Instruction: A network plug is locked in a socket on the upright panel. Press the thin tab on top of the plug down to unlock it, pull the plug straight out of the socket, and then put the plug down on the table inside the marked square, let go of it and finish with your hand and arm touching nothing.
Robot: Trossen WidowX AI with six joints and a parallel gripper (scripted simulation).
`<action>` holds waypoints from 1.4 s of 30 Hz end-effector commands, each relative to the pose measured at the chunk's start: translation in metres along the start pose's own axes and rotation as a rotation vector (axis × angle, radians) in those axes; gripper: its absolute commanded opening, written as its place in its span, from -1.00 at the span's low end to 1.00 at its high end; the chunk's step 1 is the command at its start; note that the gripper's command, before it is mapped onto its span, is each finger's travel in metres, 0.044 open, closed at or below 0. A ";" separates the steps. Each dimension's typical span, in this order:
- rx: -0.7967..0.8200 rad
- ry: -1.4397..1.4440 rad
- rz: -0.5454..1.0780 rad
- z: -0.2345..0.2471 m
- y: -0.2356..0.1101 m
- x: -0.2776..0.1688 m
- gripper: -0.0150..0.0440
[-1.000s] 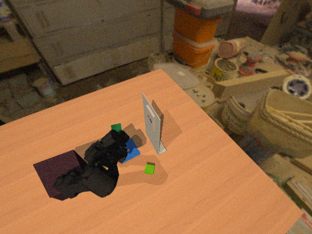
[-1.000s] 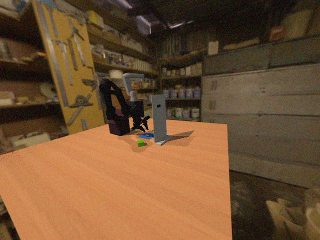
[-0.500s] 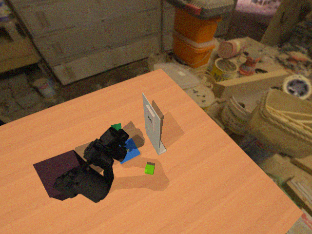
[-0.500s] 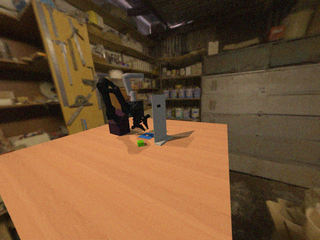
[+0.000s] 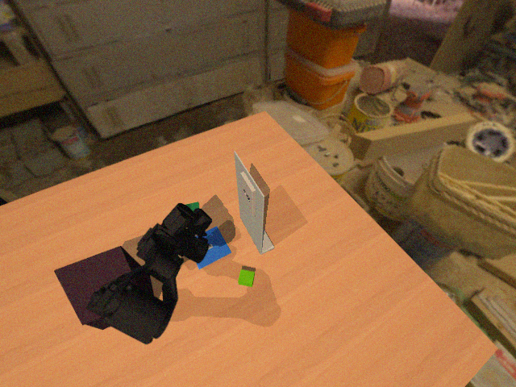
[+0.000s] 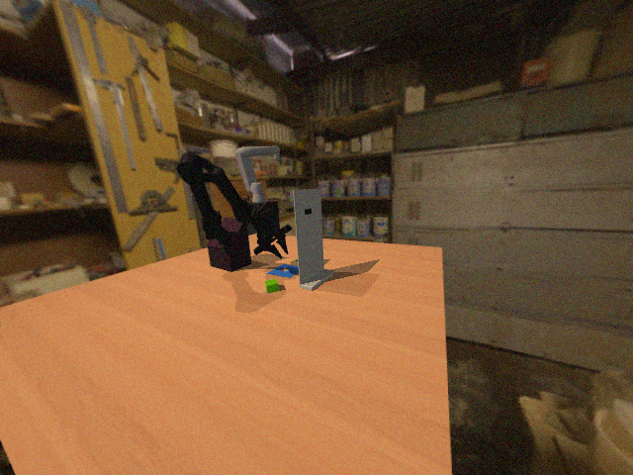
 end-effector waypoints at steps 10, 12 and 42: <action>0.002 0.008 -0.004 0.009 -0.011 0.001 0.04; 0.002 0.008 -0.003 0.010 -0.012 0.001 0.04; 0.004 0.007 -0.007 0.025 -0.043 0.003 0.04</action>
Point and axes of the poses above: the point midway between the two fingers, 35 mm back from their tips, its own y axis out along the fingers, its own z axis across the jaws, x = y × z, the point moved 8 cm from there along -y, back along the fingers, and after that the axes turned 6 degrees about -y, right-handed, at the moved point
